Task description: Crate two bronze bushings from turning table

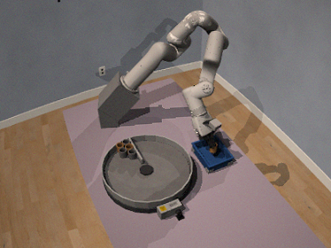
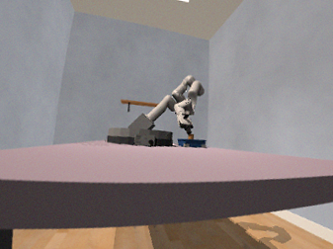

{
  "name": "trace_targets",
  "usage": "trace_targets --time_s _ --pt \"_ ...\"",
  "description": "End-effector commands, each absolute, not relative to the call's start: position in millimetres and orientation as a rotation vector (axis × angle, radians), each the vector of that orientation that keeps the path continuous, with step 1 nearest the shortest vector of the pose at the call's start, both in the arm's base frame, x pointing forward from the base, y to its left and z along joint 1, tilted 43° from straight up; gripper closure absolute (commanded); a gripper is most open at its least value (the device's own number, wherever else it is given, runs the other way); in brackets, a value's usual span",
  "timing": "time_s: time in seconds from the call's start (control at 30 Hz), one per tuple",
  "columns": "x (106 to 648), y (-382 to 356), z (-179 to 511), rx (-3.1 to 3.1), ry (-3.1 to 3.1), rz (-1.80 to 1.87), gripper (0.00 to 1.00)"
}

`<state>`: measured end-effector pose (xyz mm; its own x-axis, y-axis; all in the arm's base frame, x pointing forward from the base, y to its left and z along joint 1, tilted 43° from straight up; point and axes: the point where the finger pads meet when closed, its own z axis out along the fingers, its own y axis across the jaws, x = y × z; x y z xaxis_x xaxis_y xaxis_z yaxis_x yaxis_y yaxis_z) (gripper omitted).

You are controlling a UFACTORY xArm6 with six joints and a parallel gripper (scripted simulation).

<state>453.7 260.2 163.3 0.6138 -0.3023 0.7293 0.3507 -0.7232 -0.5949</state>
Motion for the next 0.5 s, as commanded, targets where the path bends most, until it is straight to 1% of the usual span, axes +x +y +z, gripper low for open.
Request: trace_targets --time_s 0.0,0.47 --pt "455.4 265.0 158.9 -2.095 -0.037 -1.128 1.00" --pt "458.4 278.7 143.9 -2.095 -0.037 -1.128 1.00"
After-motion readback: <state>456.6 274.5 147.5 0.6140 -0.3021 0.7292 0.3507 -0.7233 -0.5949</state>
